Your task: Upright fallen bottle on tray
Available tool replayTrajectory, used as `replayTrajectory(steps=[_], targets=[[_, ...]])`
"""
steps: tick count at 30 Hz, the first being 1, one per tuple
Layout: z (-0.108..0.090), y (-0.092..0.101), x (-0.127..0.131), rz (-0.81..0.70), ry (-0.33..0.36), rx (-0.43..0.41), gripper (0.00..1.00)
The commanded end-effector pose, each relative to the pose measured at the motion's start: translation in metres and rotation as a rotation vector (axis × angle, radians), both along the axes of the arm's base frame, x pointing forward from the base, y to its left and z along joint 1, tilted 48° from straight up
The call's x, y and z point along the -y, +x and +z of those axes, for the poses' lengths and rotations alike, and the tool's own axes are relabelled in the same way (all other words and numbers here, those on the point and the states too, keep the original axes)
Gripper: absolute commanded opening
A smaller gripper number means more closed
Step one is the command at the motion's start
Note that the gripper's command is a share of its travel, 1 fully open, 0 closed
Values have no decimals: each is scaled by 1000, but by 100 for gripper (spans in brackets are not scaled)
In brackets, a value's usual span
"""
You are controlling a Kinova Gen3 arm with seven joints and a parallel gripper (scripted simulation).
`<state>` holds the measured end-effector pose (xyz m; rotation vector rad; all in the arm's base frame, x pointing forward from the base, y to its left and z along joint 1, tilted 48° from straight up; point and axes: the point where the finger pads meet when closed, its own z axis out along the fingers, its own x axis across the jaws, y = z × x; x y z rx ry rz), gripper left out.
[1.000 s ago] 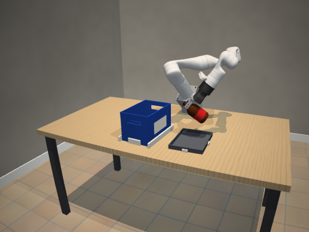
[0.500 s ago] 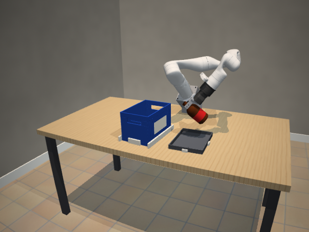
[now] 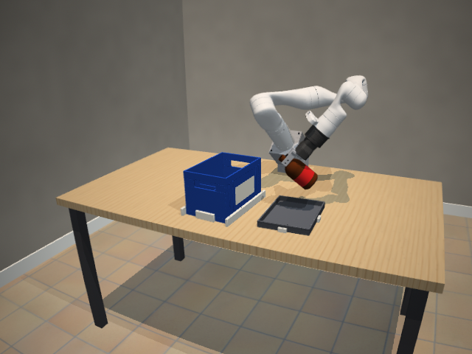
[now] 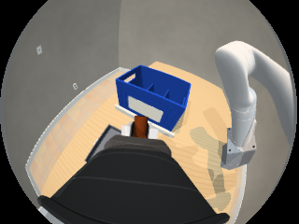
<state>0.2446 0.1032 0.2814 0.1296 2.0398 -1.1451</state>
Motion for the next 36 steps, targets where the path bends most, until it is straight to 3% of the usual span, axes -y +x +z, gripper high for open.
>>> replayTrajectory(steps=[1, 36], targets=[[1, -3, 1, -10, -1, 4, 0], [1, -2, 0, -31, -22, 13, 0]])
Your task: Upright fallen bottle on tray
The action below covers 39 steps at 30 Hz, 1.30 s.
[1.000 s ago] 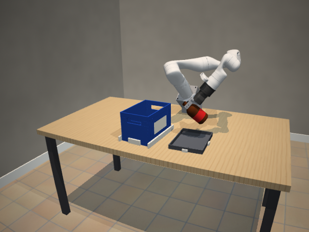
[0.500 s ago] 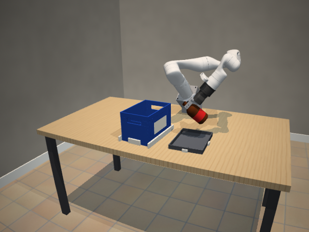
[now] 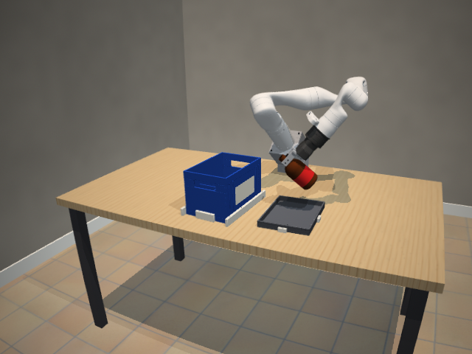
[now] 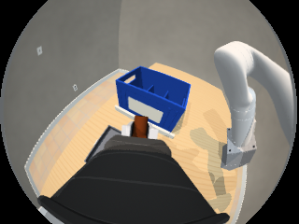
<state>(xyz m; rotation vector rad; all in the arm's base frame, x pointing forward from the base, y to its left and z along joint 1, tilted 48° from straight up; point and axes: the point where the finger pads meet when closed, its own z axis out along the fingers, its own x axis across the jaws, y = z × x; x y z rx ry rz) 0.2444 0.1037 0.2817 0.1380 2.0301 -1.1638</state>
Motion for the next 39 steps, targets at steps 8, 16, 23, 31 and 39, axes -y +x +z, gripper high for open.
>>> replayTrajectory(steps=[8, 16, 23, 31, 39], targets=[[1, -2, 1, -54, -46, 22, 0], [0, -2, 0, -81, -75, 34, 0], [0, -2, 0, -105, -100, 44, 0], [0, -2, 0, -113, -109, 47, 0], [0, -2, 0, -114, -110, 48, 0]])
